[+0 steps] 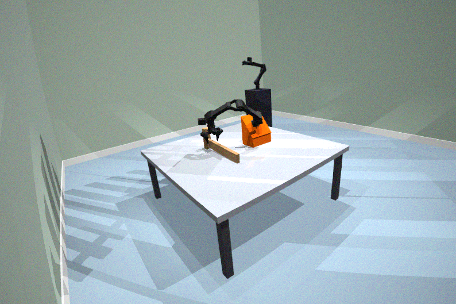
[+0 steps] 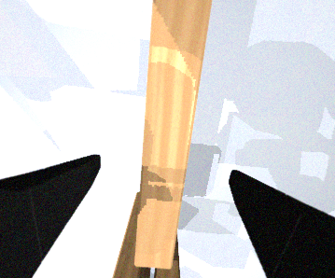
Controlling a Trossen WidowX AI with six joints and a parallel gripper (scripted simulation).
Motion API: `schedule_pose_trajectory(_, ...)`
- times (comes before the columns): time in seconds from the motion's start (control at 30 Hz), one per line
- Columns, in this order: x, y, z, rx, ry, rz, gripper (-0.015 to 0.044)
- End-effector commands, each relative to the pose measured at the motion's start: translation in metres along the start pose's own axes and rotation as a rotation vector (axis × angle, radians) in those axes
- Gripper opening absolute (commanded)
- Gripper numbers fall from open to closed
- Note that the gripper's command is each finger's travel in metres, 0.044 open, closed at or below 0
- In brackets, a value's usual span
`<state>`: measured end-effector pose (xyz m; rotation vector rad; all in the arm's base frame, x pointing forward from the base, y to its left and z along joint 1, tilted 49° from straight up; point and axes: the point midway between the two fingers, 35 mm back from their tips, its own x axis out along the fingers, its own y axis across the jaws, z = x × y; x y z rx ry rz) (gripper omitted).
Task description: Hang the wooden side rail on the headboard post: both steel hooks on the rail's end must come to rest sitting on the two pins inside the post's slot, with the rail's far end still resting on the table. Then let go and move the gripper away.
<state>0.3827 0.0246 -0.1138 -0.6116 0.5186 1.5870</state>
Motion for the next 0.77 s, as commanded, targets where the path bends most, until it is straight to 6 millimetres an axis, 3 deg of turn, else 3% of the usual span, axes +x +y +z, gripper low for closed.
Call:
schedule_pose_trajectory(0.0,0.0,0.001,0.011,-0.004,0.001,0.007,0.044)
schedule_pose_trajectory(0.1,0.001,0.002,0.03,-0.004,0.0,0.007,0.044)
schedule_pose_trajectory(0.73,0.002,0.001,0.028,-0.014,0.002,0.013,0.044)
